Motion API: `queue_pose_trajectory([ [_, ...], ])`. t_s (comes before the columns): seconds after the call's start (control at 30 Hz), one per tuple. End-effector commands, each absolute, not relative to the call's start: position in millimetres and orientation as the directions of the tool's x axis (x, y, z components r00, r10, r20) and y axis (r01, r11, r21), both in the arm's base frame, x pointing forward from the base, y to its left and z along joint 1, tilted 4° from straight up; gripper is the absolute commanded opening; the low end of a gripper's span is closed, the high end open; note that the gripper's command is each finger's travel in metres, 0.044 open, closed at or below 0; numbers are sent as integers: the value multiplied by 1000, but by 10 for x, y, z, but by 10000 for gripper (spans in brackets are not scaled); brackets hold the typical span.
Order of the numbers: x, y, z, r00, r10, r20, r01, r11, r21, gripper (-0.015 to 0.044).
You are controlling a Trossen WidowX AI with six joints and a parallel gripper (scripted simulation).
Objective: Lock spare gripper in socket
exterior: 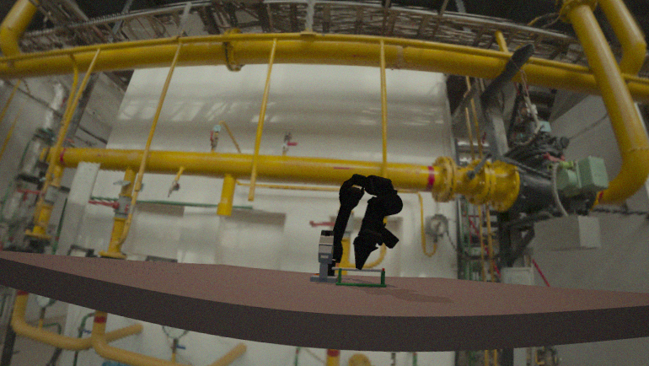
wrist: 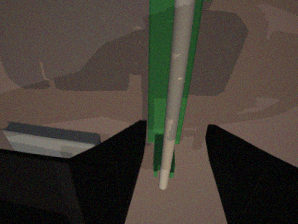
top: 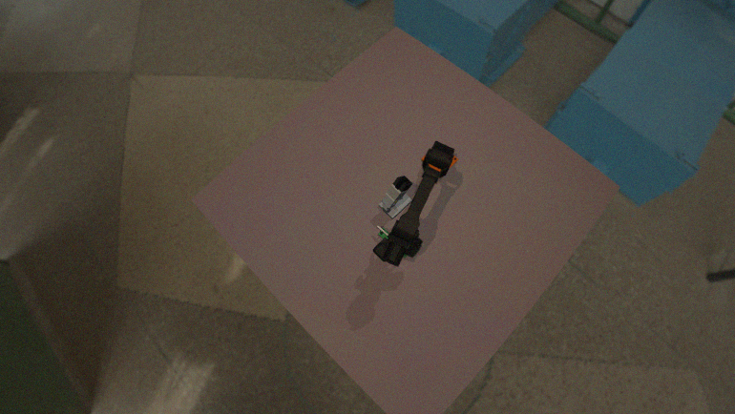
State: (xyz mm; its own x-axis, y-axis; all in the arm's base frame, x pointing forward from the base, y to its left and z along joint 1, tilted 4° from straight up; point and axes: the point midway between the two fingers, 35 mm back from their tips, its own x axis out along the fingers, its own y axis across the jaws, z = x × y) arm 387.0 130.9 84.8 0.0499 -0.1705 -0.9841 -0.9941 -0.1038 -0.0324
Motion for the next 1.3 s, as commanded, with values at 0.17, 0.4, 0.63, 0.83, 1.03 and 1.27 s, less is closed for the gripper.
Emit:
queue_pose_trajectory([
  [0.17,3854,1318,673,38,-171,-985,-994,-105,-20,180],
  [0.4,3848,1323,558,37,-171,-985,-994,-105,-19,180],
  [0.63,3843,1325,501,37,-171,-985,-994,-105,-19,180],
  [0.83,3843,1325,501,37,-171,-985,-994,-105,-19,180],
  [1.03,3843,1325,501,37,-171,-985,-994,-105,-19,23],
  [1.27,3846,1325,501,37,-171,-985,-994,-105,-19,0],
])
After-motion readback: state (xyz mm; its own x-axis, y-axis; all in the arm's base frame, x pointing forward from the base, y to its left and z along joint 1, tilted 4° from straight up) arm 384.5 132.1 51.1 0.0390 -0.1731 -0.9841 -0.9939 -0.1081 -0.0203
